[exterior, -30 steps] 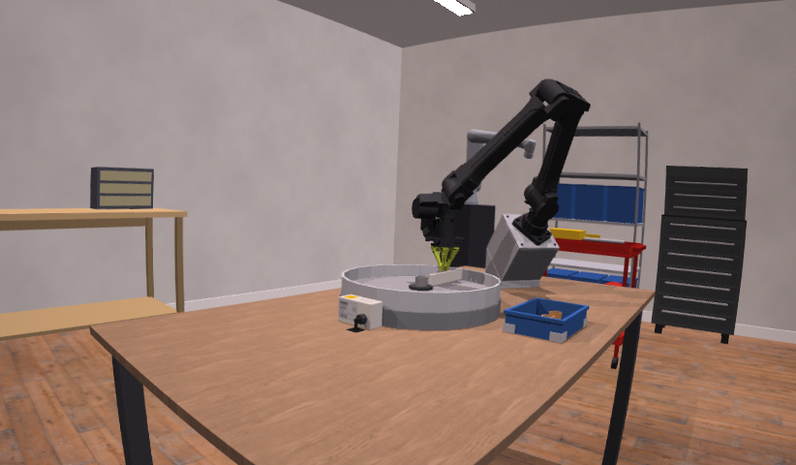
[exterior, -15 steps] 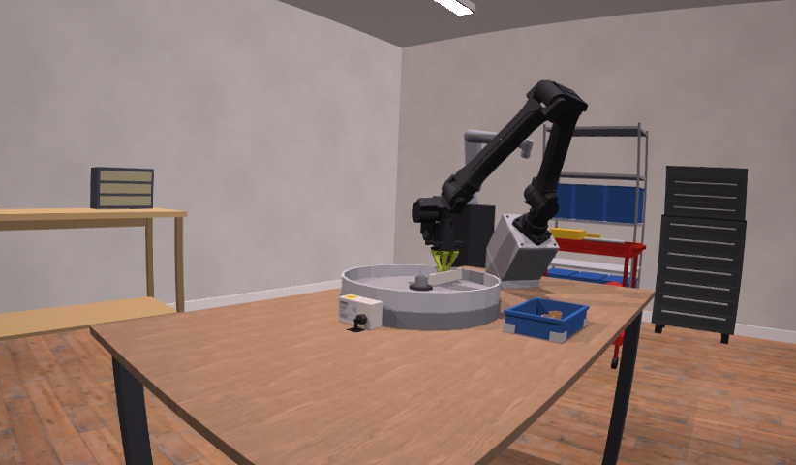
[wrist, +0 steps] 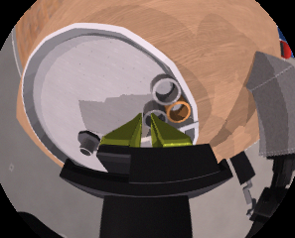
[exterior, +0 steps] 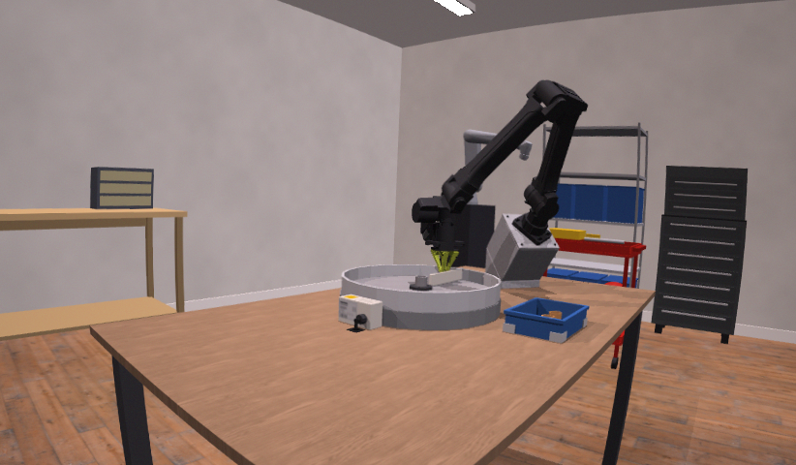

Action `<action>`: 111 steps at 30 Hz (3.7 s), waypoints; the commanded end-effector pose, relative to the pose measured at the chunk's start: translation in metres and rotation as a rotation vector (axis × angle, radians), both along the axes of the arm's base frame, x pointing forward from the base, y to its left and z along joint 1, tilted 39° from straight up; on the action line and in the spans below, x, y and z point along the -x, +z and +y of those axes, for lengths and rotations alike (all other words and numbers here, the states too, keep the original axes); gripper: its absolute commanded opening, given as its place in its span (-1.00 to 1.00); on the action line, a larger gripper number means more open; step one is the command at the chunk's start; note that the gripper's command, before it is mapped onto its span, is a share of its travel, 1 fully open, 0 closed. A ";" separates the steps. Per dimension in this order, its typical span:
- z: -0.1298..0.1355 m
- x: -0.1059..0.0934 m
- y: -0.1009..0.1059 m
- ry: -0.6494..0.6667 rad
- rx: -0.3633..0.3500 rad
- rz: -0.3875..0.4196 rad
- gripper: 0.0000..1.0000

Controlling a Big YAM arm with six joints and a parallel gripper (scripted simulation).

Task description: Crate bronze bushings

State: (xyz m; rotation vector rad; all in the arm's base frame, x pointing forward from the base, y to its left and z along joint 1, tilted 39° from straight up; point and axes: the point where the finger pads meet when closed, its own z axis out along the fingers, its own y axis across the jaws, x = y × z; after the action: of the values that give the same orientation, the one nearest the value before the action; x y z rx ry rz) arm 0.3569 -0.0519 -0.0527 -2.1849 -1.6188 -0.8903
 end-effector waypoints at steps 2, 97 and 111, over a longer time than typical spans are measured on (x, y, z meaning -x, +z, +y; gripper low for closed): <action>-0.006 -0.004 0.005 -0.015 0.011 -0.016 -0.75; -0.050 0.009 0.063 -0.011 0.029 -0.038 -1.00; -0.050 0.009 0.063 -0.011 0.029 -0.038 -1.00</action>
State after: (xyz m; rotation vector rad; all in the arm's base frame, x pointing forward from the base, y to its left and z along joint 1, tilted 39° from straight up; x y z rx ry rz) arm 0.3357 -0.0869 -0.0038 -2.1847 -1.6134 -0.8884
